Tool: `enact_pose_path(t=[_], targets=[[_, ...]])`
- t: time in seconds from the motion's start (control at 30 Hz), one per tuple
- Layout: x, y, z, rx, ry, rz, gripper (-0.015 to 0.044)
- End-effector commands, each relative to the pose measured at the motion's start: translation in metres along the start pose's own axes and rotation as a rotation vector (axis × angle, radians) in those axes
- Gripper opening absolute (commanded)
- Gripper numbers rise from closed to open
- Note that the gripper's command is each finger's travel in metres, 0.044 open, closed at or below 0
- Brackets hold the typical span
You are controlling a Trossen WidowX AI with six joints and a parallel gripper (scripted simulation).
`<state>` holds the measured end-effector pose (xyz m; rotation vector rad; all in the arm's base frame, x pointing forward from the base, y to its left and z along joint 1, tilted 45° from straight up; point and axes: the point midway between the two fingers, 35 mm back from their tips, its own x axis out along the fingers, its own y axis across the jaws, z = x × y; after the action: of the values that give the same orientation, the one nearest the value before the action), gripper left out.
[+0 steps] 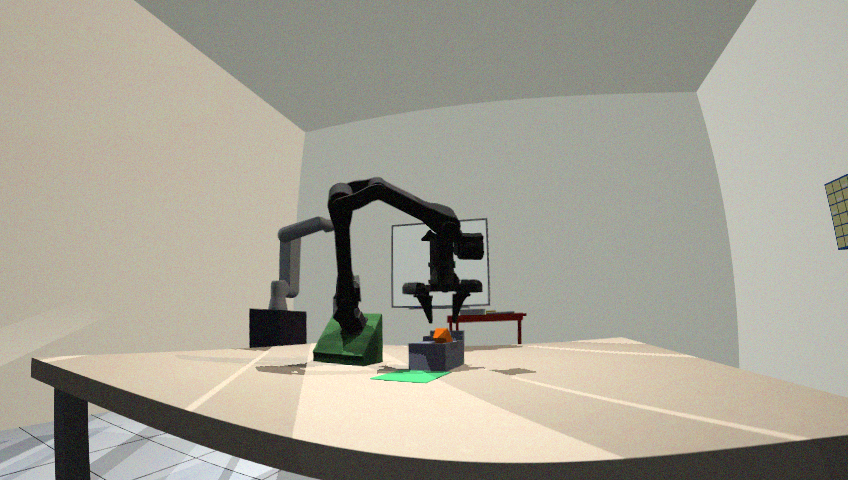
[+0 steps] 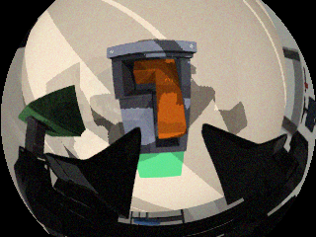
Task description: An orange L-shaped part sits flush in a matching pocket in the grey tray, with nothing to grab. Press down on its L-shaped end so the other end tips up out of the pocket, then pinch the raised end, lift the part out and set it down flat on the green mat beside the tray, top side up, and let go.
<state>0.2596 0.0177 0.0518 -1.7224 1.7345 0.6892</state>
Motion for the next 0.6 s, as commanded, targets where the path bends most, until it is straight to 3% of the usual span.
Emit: enact_pose_path(t=[0.0,0.57], targets=[[0.006,0.0,-0.001,-0.007,0.005,-0.003,0.028],[0.034,0.0,-0.001,-0.007,0.007,-0.003,0.028]])
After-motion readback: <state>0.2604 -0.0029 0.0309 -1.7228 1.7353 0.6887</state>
